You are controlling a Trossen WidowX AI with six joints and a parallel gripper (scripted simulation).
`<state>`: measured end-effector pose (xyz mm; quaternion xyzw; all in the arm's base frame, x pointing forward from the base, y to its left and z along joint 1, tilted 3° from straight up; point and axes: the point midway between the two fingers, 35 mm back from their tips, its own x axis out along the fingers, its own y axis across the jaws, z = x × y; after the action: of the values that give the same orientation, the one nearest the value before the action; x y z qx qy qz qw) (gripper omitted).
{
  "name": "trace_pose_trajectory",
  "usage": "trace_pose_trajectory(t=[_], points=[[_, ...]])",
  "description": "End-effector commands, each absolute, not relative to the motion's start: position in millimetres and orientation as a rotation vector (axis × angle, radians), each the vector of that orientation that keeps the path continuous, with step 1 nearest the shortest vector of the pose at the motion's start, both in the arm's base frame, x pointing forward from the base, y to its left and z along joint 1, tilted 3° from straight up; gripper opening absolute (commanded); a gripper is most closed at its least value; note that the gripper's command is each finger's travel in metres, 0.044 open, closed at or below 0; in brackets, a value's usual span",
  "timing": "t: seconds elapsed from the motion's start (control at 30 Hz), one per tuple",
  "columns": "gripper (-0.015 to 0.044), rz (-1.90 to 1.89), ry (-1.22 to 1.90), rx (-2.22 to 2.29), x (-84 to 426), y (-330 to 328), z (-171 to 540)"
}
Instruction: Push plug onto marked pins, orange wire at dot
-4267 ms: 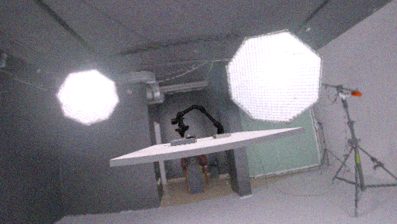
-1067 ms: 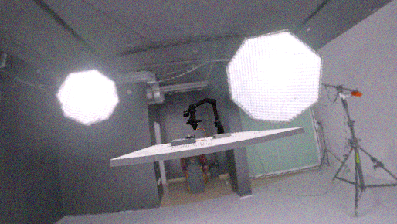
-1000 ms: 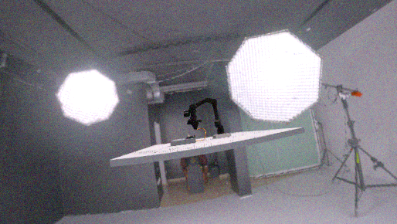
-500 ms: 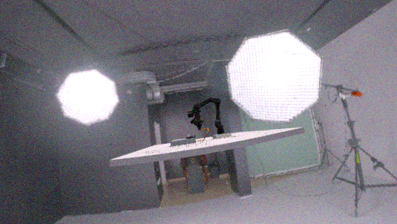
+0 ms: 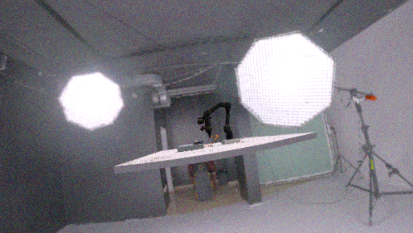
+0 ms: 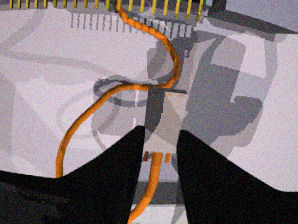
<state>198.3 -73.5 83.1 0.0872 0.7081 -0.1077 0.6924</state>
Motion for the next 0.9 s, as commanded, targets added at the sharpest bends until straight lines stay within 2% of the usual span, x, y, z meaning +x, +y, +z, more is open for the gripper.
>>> trace_pose_trajectory(t=[0.0, 0.87], points=[[0.0, -0.252, 1.588, 0.205, 195, -73, 64], [0.0, -0.252, 1.585, 0.205, 233, -86, 63]])
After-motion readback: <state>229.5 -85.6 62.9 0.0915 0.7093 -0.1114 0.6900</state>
